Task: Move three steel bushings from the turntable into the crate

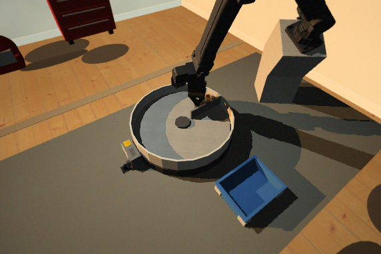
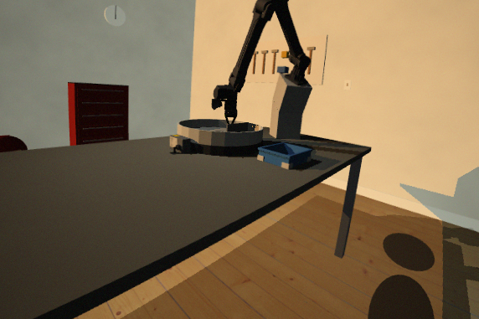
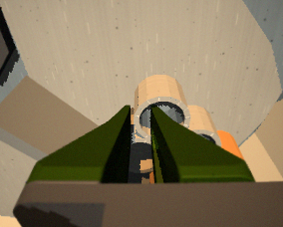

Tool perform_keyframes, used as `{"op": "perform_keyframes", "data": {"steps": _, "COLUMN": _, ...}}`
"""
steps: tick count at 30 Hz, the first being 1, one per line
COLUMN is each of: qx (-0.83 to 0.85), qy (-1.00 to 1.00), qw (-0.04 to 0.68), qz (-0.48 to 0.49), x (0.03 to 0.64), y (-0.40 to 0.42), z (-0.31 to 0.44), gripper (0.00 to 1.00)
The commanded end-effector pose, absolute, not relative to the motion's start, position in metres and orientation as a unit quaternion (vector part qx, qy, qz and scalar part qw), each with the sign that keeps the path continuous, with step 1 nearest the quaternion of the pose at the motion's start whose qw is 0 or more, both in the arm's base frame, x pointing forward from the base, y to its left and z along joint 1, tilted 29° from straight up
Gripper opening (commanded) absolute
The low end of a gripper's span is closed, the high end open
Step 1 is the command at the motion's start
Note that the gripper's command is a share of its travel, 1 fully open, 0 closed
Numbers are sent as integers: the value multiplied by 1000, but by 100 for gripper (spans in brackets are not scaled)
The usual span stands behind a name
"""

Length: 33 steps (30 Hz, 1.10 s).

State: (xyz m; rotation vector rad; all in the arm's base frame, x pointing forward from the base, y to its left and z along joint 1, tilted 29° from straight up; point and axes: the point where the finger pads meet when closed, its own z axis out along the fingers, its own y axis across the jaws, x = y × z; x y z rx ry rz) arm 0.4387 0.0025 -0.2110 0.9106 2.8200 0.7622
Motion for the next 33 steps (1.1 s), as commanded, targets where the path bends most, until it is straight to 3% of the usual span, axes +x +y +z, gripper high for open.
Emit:
{"op": "perform_keyframes", "data": {"steps": 1, "qx": 306, "qy": 917, "qw": 52, "qz": 249, "x": 447, "y": -6, "z": -207, "gripper": 0}}
{"op": "perform_keyframes", "data": {"steps": 33, "qx": 306, "qy": 918, "qw": 47, "qz": 250, "x": 443, "y": -4, "z": -208, "gripper": 0}}
